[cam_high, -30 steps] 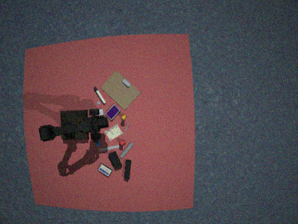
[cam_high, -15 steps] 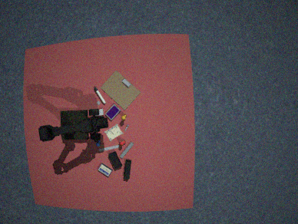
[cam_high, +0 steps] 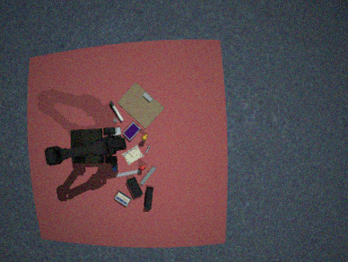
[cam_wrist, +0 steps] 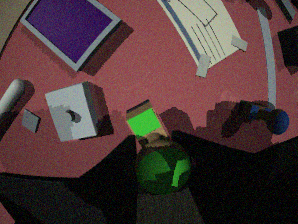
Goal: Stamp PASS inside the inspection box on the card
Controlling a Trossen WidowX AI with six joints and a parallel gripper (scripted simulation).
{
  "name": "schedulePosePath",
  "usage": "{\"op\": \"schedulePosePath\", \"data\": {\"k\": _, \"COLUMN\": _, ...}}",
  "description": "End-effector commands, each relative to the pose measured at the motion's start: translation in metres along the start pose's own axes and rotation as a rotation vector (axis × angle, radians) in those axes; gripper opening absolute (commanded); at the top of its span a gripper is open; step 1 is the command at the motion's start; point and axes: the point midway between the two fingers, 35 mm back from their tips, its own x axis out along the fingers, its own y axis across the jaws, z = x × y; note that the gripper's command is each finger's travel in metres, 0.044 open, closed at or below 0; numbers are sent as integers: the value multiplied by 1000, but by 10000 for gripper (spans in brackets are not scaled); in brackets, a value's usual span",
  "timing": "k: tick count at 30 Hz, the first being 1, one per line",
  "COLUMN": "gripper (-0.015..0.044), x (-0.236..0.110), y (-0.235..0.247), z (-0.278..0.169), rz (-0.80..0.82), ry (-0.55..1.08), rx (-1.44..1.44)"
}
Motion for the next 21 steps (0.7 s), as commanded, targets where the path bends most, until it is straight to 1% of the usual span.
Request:
{"op": "schedulePosePath", "data": {"k": 1, "gripper": 0, "x": -3, "y": 0, "z": 1, "rz": 1, "ry": -3, "rx": -4}}
{"op": "schedulePosePath", "data": {"k": 21, "gripper": 0, "x": -13, "y": 0, "z": 0, "rz": 1, "ry": -3, "rx": -4}}
